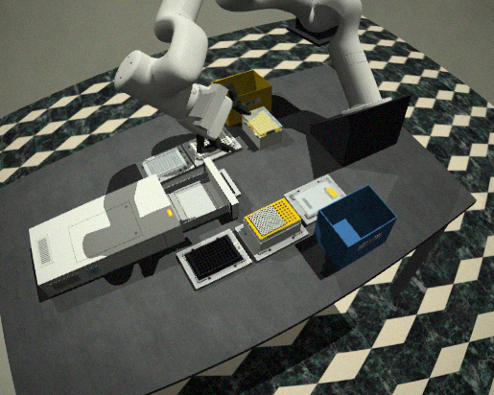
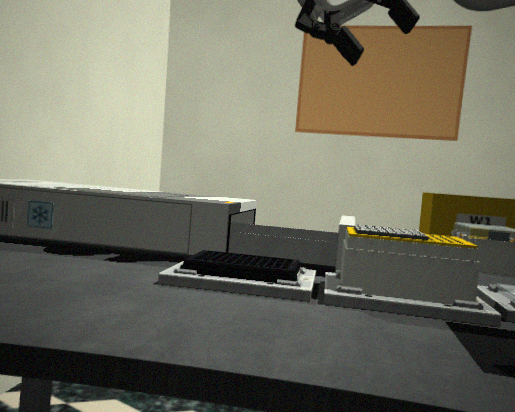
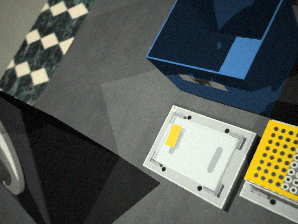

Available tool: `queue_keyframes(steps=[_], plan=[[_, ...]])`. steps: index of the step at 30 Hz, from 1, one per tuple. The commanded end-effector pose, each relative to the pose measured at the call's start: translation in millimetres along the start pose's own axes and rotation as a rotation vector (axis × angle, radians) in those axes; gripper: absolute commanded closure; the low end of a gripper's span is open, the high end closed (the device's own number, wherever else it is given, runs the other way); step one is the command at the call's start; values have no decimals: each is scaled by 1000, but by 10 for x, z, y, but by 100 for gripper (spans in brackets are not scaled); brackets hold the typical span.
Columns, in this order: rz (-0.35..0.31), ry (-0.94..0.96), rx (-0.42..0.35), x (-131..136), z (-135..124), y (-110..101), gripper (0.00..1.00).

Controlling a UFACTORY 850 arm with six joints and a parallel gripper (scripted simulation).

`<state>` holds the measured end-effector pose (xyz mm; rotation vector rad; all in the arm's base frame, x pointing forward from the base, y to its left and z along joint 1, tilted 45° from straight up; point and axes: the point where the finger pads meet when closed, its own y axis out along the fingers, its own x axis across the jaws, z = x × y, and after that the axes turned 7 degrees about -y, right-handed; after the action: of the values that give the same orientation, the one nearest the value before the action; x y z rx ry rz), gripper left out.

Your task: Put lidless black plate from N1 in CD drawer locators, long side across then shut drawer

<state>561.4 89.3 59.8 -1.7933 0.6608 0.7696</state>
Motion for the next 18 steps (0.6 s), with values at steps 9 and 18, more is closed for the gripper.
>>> queue_keyframes(steps=[9, 18], plan=[[-104, 393, -106, -93, -160, 109, 0], [-180, 607, -146, -163, -264, 186, 0]])
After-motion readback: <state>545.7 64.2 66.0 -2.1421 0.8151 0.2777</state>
